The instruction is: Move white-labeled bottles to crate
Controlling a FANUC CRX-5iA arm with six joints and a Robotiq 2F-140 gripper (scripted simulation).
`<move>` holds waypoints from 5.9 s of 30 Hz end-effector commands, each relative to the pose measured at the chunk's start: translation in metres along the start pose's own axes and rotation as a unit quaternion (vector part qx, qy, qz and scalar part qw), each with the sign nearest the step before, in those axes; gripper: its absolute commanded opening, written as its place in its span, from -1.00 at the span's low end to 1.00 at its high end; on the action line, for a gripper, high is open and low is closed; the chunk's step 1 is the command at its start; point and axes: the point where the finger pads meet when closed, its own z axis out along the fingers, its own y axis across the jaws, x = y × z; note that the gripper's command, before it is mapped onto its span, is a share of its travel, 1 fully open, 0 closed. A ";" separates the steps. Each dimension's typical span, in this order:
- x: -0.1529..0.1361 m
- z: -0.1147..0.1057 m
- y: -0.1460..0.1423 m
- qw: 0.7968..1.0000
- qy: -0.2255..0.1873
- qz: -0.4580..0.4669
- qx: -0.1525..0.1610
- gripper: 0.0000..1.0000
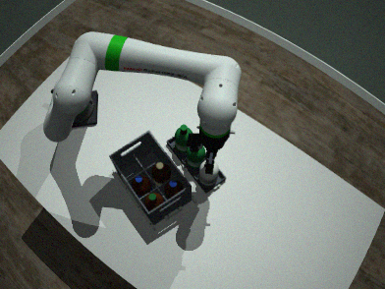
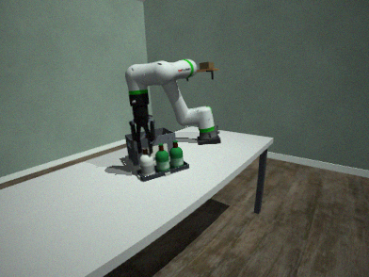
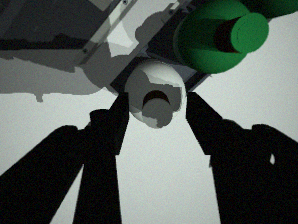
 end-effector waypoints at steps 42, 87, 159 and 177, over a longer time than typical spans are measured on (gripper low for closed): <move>0.000 -0.001 0.000 1.000 -0.001 0.000 0.000 -0.80; 0.000 -0.002 0.000 1.000 -0.001 0.000 0.000 -0.80; -0.001 -0.040 0.000 1.000 -0.001 0.000 0.000 -0.80; -0.001 -0.059 0.000 1.000 -0.001 0.000 0.000 -0.80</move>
